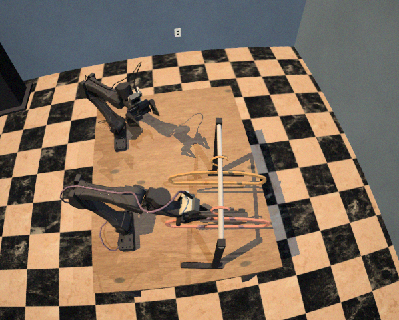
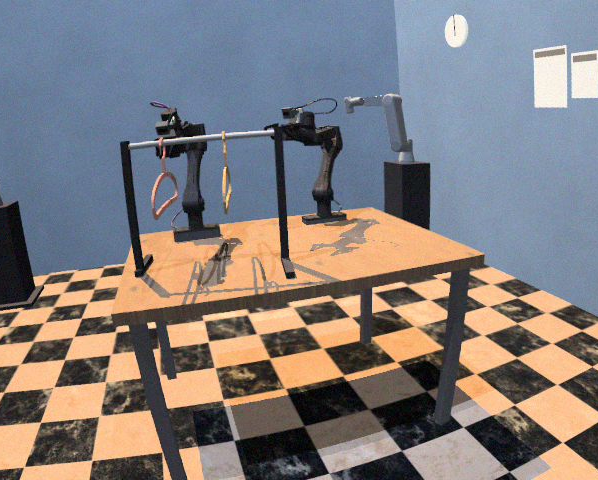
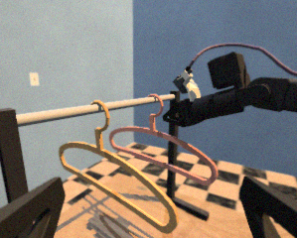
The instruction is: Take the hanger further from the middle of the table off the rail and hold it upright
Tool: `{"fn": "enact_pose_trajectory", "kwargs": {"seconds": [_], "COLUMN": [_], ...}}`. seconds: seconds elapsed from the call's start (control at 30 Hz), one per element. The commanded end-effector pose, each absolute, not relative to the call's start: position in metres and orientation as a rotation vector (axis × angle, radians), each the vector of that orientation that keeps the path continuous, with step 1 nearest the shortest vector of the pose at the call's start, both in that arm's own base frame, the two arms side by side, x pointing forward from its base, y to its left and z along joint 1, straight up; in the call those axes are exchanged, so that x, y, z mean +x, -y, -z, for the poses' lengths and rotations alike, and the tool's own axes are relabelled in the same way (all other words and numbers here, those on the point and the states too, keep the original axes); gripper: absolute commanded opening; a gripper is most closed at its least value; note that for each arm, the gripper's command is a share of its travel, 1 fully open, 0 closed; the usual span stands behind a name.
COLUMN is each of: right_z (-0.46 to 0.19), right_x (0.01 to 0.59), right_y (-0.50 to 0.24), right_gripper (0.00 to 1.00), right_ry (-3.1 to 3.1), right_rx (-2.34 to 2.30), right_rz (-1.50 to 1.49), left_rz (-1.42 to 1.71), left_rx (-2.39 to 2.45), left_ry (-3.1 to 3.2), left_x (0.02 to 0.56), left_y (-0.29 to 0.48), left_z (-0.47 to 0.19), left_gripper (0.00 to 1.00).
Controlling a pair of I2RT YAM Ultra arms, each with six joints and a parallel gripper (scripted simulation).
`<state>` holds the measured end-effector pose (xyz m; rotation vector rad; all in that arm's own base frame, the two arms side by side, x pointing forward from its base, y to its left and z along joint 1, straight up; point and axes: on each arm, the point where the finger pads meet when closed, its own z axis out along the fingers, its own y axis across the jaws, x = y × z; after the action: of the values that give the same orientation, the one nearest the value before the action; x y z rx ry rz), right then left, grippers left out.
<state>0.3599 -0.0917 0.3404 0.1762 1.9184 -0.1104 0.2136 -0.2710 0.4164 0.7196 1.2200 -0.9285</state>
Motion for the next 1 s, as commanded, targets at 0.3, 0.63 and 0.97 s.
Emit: {"fn": "enact_pose_trajectory", "kwargs": {"seconds": [0.3,0.63,0.97], "right_z": [-0.352,-0.353,-0.348], "right_x": [0.368,0.381,0.395], "right_y": [0.090,0.093,0.095], "right_gripper": [0.31,0.31,0.31], "right_ry": [-1.904,-1.891,-1.891], "right_rx": [0.153,0.153,0.154], "right_rz": [0.111,0.120,0.119], "left_rz": [0.949,0.946,0.946], "left_rx": [0.711,0.715,0.715], "left_ry": [-1.166,-1.169,-1.169], "left_x": [0.208,0.209,0.209], "left_y": [0.275,0.275,0.275], "left_z": [-0.430,-0.428,-0.428], "left_gripper": [1.00,1.00,1.00]}}
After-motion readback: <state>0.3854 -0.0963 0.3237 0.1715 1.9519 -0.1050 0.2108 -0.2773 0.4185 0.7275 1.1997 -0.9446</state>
